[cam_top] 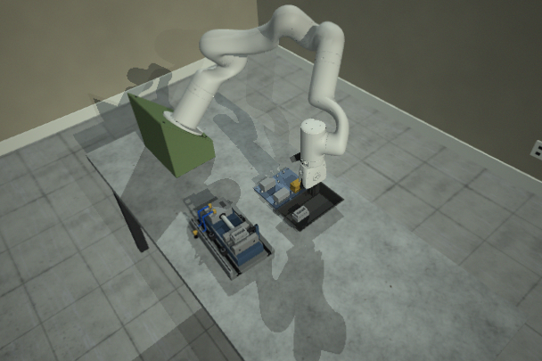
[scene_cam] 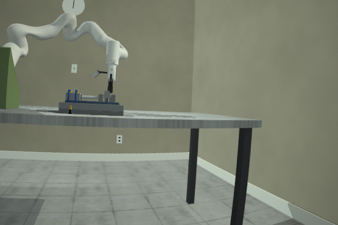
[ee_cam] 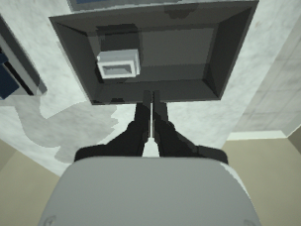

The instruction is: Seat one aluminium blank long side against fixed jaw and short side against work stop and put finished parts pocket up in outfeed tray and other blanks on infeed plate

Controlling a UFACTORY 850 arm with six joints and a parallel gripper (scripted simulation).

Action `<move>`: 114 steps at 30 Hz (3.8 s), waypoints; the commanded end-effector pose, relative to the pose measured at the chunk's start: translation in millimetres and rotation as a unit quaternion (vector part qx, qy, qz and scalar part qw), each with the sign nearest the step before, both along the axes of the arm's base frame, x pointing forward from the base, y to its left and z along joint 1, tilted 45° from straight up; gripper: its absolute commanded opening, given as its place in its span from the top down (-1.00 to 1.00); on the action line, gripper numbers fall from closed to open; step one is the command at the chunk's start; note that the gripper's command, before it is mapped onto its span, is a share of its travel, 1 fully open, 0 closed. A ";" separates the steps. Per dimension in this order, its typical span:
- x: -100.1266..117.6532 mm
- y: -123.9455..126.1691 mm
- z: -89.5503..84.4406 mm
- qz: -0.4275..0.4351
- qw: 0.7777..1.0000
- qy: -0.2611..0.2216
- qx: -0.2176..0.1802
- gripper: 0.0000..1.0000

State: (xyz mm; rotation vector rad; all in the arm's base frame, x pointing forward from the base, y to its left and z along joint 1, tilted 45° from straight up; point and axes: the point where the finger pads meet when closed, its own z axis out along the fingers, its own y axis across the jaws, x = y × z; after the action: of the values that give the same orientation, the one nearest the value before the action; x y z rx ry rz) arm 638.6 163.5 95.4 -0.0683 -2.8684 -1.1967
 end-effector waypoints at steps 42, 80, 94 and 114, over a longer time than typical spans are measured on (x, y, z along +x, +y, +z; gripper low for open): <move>1.5 -46.4 46.1 0.000 1.000 -0.001 0.000 1.00; -16.9 -265.0 -173.5 0.000 1.000 -0.001 0.000 1.00; -18.9 -268.9 -178.0 0.000 1.000 -0.001 0.000 1.00; -18.9 -268.9 -178.0 0.000 1.000 -0.001 0.000 1.00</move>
State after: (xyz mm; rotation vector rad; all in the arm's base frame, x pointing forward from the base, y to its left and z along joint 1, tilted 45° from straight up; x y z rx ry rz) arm 618.9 -104.4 -83.4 -0.0684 -2.8679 -1.1977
